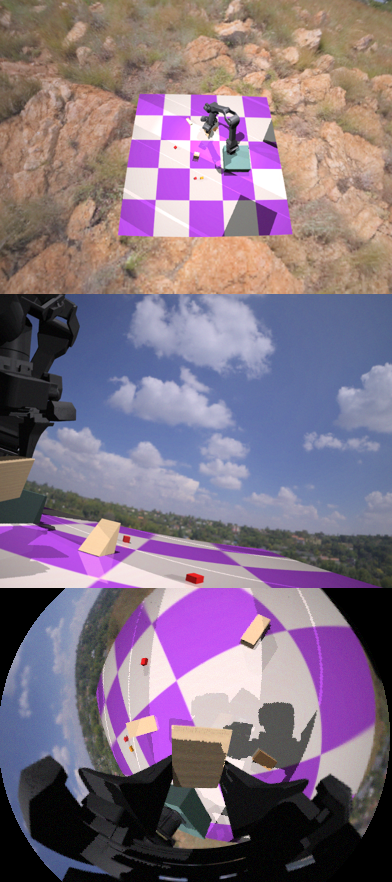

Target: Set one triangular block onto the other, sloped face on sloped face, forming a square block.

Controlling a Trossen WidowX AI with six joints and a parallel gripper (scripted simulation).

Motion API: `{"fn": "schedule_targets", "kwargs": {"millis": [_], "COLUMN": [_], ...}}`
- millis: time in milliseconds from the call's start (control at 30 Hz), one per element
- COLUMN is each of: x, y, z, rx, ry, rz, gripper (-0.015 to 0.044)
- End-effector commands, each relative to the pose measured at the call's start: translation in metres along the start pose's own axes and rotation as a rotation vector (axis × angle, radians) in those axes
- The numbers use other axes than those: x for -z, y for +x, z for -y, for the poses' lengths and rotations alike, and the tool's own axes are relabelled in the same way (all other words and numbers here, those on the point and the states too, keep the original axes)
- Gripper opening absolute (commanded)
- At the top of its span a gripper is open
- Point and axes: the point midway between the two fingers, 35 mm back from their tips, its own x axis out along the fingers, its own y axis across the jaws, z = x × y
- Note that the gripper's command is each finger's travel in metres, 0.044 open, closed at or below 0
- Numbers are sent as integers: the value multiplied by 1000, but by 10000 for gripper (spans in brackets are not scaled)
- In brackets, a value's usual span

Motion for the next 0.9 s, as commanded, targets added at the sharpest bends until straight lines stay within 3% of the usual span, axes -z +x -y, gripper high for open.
{"fn": "schedule_targets", "kwargs": {"millis": [0, 867], "x": [0, -3], "y": [-1, -3], "z": [-1, -6], "rx": [34, 206], "ry": [-137, -1013], "rz": [-4, -119], "gripper": [0, 0]}}
